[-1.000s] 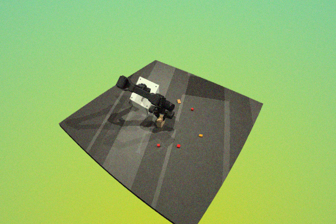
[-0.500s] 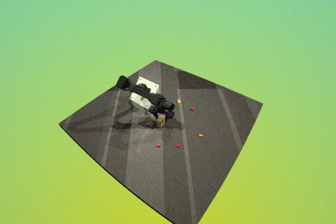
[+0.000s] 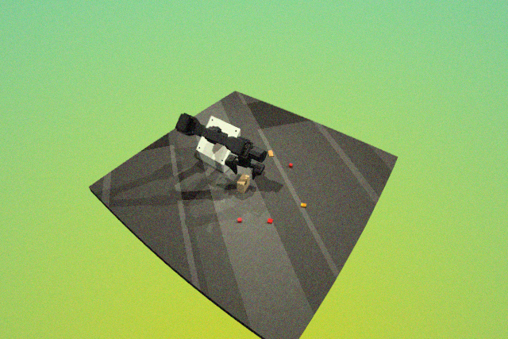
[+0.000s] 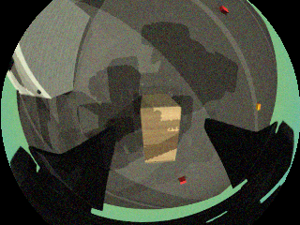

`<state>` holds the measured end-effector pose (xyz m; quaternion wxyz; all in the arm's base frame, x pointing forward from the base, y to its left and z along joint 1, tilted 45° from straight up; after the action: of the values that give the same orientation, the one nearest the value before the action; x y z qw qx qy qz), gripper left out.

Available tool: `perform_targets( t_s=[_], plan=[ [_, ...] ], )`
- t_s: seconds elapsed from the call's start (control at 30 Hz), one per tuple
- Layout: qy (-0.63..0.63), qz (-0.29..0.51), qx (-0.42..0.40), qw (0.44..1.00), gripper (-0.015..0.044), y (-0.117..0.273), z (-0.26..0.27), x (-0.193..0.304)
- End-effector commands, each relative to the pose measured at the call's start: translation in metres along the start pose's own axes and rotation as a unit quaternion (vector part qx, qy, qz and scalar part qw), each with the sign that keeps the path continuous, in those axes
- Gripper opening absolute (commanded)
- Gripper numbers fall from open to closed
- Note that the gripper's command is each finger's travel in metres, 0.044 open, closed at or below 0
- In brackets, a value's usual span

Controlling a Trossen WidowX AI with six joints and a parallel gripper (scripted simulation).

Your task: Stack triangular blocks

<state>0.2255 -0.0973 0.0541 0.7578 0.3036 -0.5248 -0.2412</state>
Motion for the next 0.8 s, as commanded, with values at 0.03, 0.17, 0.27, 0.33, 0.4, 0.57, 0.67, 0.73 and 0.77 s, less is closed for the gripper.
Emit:
perform_targets(
  t_s=[0.03,0.17,0.27,0.33,0.4,0.57,0.67,0.73,0.77],
  plan=[
    [-0.006,0.004,0.007,1.0,0.044,0.072,0.001,0.002],
    [-0.006,0.005,0.006,1.0,0.044,0.081,0.003,0.002],
    [-0.006,0.005,0.006,1.0,0.044,0.081,0.003,0.002],
    [-0.006,0.005,0.006,1.0,0.044,0.081,0.003,0.002],
    [-0.002,0.006,0.008,1.0,0.044,0.074,0.001,0.001],
    [-0.002,0.006,0.008,1.0,0.044,0.074,0.001,0.001],
    [-0.002,0.006,0.008,1.0,0.044,0.074,0.001,0.001],
    [-0.002,0.006,0.008,1.0,0.044,0.074,0.001,0.001],
    [-0.002,0.006,0.008,1.0,0.044,0.074,0.001,0.001]
  ],
)
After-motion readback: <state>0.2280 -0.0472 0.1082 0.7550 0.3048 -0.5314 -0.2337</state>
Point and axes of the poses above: the point midway between the two fingers, 35 mm back from their tips, its own y axis back along the fingers, its own z axis across the jaws, x = y × z, the point moved 2 cm from there along y, back along the fingers, and after that the axes turned 9 degrees about y, right-handed, at the moved point
